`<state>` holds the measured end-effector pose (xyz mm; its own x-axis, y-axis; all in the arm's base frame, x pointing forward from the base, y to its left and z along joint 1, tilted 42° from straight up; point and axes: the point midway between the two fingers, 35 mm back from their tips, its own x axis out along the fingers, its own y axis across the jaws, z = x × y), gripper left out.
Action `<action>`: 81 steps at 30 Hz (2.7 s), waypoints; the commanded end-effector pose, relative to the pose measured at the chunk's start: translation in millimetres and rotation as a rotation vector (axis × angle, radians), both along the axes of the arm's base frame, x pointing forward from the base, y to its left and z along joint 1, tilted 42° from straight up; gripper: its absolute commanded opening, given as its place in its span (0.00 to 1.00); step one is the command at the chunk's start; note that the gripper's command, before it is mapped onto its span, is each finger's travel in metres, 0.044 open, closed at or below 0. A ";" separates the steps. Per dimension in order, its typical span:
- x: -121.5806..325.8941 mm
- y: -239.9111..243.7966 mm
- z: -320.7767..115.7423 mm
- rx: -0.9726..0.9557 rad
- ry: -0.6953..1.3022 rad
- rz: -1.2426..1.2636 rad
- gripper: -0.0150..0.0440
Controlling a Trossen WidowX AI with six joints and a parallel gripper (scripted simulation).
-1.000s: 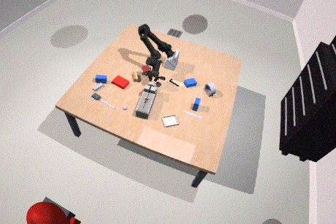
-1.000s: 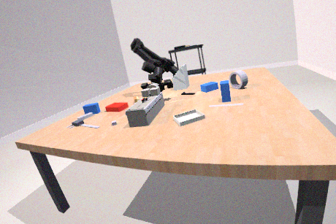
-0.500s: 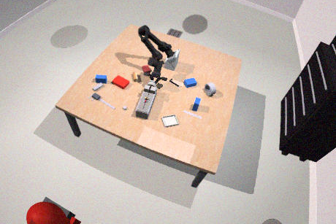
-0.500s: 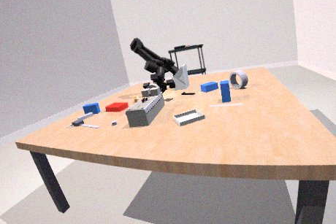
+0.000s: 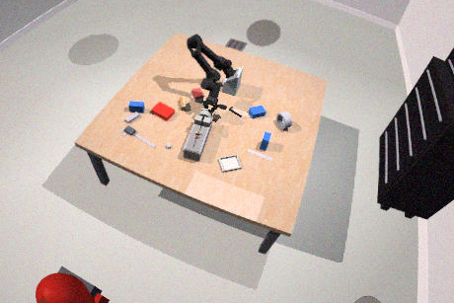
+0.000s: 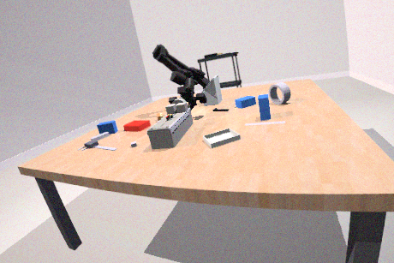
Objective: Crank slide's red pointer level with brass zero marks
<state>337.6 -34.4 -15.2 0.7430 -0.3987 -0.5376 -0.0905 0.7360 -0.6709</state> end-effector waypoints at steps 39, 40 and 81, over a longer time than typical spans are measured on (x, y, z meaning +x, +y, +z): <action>-3.5 27.1 1.2 0.011 0.013 0.023 0.25; -3.5 27.0 1.4 0.011 0.013 0.023 0.25; -3.0 25.9 1.7 0.010 0.015 0.023 0.25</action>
